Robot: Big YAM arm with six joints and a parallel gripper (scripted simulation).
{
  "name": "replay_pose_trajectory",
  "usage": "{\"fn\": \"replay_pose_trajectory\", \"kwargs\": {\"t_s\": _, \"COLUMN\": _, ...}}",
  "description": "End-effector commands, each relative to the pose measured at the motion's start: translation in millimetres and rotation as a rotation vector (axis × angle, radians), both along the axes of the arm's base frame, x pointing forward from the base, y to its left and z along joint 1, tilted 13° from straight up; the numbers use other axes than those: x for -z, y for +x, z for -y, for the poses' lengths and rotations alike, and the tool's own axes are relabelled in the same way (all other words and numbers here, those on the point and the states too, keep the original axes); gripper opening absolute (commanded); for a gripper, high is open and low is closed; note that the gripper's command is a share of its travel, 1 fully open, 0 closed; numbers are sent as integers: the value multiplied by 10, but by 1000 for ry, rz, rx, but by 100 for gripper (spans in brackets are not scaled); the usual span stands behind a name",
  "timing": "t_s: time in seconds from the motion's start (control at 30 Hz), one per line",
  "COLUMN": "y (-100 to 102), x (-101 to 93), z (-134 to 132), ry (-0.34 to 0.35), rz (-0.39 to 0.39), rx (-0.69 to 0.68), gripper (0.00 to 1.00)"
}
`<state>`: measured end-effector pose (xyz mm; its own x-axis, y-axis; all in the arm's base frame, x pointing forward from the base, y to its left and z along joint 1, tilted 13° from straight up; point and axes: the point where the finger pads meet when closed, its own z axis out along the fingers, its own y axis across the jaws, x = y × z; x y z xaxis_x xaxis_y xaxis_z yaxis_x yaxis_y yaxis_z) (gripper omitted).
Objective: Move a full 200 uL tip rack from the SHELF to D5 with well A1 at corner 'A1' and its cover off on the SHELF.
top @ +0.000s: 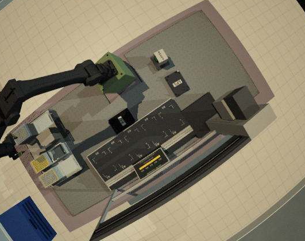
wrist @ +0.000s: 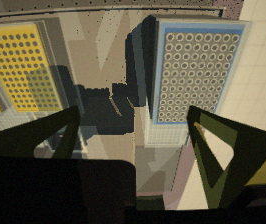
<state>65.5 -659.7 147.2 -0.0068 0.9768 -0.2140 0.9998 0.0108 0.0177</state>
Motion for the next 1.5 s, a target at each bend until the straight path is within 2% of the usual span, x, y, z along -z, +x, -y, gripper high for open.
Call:
{"fn": "replay_pose_trajectory", "kwargs": {"t_s": 0.0, "y": -120, "x": -435, "z": 89, "ry": -87, "rz": 7, "rx": -14, "gripper": 100}}
{"fn": "replay_pose_trajectory", "kwargs": {"t_s": 0.07, "y": -224, "x": -358, "z": 47, "ry": -72, "rz": 5, "rx": -14, "gripper": 100}}
{"fn": "replay_pose_trajectory", "kwargs": {"t_s": 0.17, "y": -375, "x": -416, "z": 85, "ry": -84, "rz": 4, "rx": -14, "gripper": 100}}
{"fn": "replay_pose_trajectory", "kwargs": {"t_s": 0.4, "y": -731, "x": -401, "z": 92, "ry": -82, "rz": 0, "rx": -14, "gripper": 100}}
{"fn": "replay_pose_trajectory", "kwargs": {"t_s": 0.43, "y": -742, "x": -401, "z": 96, "ry": -82, "rz": -1, "rx": -14, "gripper": 100}}
{"fn": "replay_pose_trajectory", "kwargs": {"t_s": 0.47, "y": -669, "x": -307, "z": 122, "ry": -64, "rz": 0, "rx": -14, "gripper": 100}}
{"fn": "replay_pose_trajectory", "kwargs": {"t_s": 1.47, "y": -669, "x": -307, "z": 122, "ry": -64, "rz": 0, "rx": -14, "gripper": 100}}
